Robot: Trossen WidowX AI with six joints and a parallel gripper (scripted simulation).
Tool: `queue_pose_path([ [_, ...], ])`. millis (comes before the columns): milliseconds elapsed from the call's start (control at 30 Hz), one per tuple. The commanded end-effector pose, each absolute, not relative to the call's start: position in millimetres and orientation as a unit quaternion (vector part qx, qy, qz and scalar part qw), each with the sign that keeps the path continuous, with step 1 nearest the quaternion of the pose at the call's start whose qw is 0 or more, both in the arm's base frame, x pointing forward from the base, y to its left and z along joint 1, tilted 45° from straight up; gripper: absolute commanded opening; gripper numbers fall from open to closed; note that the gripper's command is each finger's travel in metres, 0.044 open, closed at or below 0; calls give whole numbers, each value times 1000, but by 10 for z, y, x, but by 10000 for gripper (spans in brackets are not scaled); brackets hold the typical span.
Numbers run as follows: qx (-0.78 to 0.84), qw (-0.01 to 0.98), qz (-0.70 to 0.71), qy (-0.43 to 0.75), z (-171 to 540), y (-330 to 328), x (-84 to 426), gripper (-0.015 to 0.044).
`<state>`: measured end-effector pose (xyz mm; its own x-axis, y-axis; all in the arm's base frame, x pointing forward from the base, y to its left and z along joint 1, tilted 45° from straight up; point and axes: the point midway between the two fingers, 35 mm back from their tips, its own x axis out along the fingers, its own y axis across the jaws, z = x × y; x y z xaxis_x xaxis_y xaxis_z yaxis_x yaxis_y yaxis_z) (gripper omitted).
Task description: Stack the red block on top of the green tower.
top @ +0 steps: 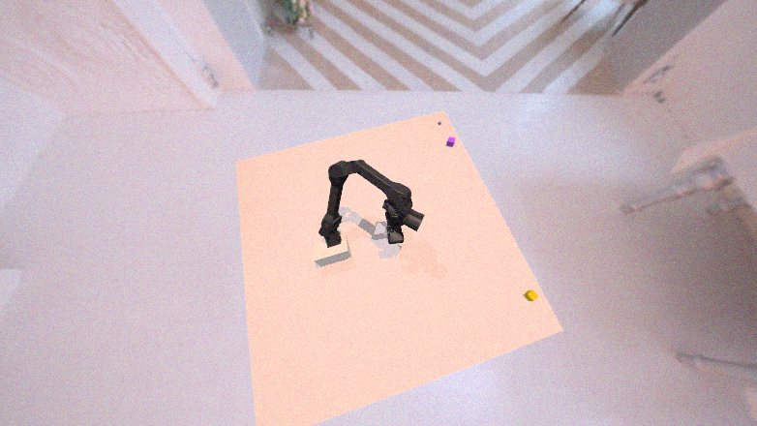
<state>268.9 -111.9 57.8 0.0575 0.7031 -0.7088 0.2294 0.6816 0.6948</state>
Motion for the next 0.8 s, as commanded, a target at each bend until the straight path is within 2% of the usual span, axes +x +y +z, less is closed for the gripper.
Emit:
queue_pose_path([
  [0, 347, 640, 186, 660, 426, -1259, 2705, 0],
  [767, 347, 640, 187, 659, 34, -909, 2773, 0],
])
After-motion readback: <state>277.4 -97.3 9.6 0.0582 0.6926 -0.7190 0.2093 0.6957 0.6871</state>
